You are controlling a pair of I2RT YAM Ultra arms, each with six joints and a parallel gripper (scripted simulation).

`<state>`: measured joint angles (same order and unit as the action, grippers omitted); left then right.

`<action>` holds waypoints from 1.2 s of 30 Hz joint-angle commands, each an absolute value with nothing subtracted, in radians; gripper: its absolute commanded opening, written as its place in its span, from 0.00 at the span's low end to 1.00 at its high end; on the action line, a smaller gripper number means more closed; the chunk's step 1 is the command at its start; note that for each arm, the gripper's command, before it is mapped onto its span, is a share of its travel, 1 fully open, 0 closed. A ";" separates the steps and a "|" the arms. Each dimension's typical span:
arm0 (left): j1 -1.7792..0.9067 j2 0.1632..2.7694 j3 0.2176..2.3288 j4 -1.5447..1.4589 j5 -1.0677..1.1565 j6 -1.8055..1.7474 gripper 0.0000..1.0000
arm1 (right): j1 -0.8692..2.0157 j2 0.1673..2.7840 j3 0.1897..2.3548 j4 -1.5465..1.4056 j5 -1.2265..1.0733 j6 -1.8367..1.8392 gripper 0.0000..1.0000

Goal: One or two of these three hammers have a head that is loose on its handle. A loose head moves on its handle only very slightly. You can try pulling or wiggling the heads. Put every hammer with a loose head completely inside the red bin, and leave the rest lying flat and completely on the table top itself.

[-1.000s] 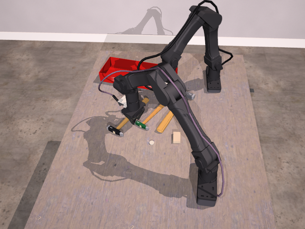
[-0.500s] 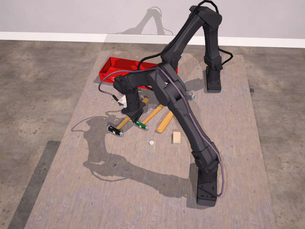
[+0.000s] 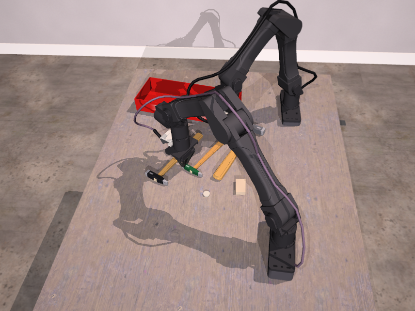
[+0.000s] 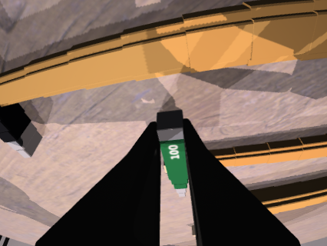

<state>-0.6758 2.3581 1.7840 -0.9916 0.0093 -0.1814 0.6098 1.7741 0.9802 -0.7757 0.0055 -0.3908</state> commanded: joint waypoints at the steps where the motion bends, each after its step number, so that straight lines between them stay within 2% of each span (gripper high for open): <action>1: -0.669 2.362 1.798 -1.009 -0.026 -0.188 0.08 | 0.598 1.767 0.959 -0.815 0.018 -0.391 0.18; 23: -0.637 2.356 1.775 -1.036 -0.112 -0.168 0.08 | 0.595 1.791 0.944 -0.896 0.039 -0.385 0.18; 28: -0.592 2.323 1.743 -0.967 -0.002 -0.097 0.08 | 0.595 1.793 0.943 -0.906 0.042 -0.383 0.18; 36: -0.591 2.324 1.746 -0.978 0.002 -0.094 0.08 | 0.595 1.794 0.943 -0.906 0.042 -0.383 0.18</action>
<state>-0.6380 2.3489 1.7649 -0.9764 0.0818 -0.1280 0.6102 1.7733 0.9787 -0.7673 0.0044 -0.3908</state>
